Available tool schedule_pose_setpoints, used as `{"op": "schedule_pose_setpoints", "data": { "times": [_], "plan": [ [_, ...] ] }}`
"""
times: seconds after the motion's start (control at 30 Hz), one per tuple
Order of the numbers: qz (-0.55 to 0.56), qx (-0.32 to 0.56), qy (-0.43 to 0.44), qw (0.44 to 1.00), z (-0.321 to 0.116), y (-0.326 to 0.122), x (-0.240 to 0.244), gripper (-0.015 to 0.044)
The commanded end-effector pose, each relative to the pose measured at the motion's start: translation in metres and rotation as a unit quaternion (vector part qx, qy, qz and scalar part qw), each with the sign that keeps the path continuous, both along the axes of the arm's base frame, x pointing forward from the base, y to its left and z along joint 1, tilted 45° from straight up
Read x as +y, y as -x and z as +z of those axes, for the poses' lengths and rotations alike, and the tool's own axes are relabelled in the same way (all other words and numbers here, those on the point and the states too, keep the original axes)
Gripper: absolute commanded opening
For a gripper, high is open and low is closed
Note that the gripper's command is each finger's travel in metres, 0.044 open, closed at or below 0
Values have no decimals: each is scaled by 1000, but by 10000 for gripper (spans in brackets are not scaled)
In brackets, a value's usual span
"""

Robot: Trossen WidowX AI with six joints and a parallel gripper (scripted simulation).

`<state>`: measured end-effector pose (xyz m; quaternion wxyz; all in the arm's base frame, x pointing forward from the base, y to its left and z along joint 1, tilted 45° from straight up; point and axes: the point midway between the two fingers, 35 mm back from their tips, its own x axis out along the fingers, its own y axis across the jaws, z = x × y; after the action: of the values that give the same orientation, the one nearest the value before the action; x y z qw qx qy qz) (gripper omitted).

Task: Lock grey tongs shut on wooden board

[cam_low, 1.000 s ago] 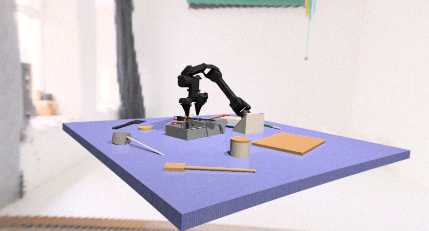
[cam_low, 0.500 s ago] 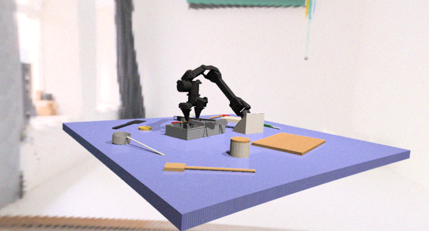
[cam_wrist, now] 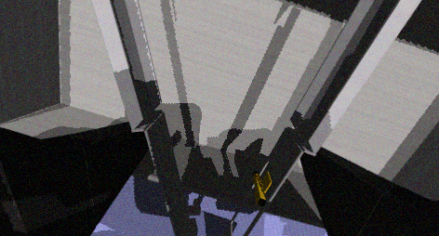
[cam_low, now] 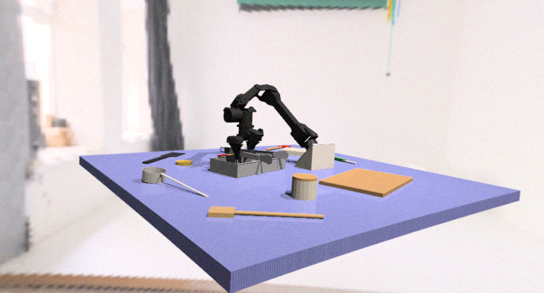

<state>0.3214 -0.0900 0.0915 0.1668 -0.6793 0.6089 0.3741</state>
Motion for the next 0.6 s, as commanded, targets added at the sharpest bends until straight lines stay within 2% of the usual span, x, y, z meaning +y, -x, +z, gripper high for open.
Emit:
{"op": "schedule_pose_setpoints", "data": {
  "times": [0.0,0.3,0.4,0.57],
  "plan": [
    [1,2,2,1000,-4,2,-5,440],
    [1,2,4,1000,-12,4,-14,440],
    [-1,1,2,1000,-10,3,-11,361],
    [-1,1,2,1000,-10,3,-11,328]
  ]
}}
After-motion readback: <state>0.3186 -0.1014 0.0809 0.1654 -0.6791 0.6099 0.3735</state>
